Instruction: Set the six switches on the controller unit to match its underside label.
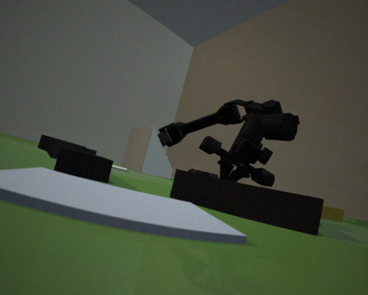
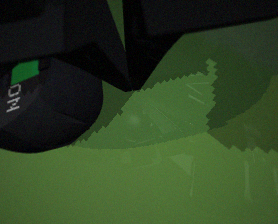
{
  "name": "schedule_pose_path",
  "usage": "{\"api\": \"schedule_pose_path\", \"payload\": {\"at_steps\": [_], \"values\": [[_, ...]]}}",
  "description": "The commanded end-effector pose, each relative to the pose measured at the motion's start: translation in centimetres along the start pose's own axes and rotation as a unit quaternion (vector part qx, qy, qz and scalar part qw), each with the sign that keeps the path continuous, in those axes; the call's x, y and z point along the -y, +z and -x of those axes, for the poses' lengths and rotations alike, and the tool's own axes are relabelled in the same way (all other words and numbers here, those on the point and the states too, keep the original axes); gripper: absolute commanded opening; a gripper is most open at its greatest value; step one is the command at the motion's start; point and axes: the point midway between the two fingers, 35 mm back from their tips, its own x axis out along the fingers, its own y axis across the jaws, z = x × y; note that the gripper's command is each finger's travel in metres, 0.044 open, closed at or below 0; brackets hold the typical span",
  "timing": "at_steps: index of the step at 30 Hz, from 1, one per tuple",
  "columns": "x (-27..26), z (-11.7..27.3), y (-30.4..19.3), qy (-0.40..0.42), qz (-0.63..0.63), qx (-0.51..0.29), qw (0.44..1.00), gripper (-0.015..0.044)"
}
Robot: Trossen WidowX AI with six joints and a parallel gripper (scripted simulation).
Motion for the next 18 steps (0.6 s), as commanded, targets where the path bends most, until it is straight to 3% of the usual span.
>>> {"api": "schedule_pose_path", "payload": {"at_steps": [1,18], "values": [[0.16,0.03,0.04,0.001,0.001,0.001,1.0,0.0],[0.89,-0.2,0.03,0.001,0.001,0.001,1.0,0.0]]}}
